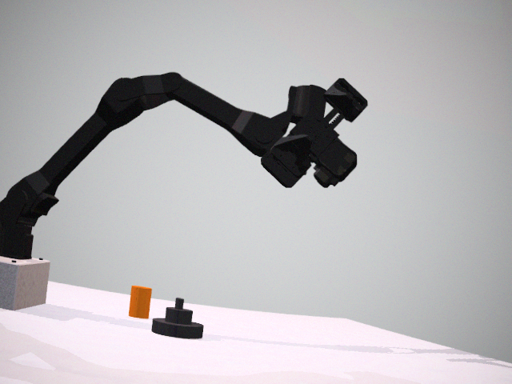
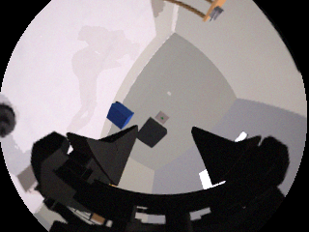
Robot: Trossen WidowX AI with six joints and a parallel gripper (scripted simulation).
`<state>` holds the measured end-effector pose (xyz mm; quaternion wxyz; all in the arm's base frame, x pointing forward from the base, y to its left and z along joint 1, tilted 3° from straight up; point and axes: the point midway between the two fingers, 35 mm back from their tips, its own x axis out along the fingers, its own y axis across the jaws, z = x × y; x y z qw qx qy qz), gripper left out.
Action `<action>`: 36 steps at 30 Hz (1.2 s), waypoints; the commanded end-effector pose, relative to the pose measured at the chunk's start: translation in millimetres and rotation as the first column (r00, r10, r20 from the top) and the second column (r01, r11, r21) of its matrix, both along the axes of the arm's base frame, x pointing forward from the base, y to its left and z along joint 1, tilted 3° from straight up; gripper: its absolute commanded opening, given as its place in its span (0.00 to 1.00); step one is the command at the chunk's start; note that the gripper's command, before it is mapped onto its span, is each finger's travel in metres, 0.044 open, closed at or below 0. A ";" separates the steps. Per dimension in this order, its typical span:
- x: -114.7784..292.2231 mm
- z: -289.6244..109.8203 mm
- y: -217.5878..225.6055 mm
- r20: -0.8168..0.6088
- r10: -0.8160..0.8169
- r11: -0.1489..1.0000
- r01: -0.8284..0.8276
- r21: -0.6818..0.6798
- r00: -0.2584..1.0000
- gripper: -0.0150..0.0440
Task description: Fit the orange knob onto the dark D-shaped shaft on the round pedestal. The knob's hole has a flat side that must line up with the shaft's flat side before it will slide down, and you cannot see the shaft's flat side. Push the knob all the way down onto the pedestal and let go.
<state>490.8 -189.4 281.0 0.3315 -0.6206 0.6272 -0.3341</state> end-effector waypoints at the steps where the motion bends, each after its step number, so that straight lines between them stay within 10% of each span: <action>1: 0.0 0.0 0.0 0.000 0.000 1.000 0.000 0.000 1.000 0.98; 15: 21.1 -62.5 124.0 0.426 0.430 0.767 -0.571 0.294 0.796 1.00; 36: -112.2 -170.4 266.4 0.486 -0.103 0.242 -0.452 0.859 0.868 1.00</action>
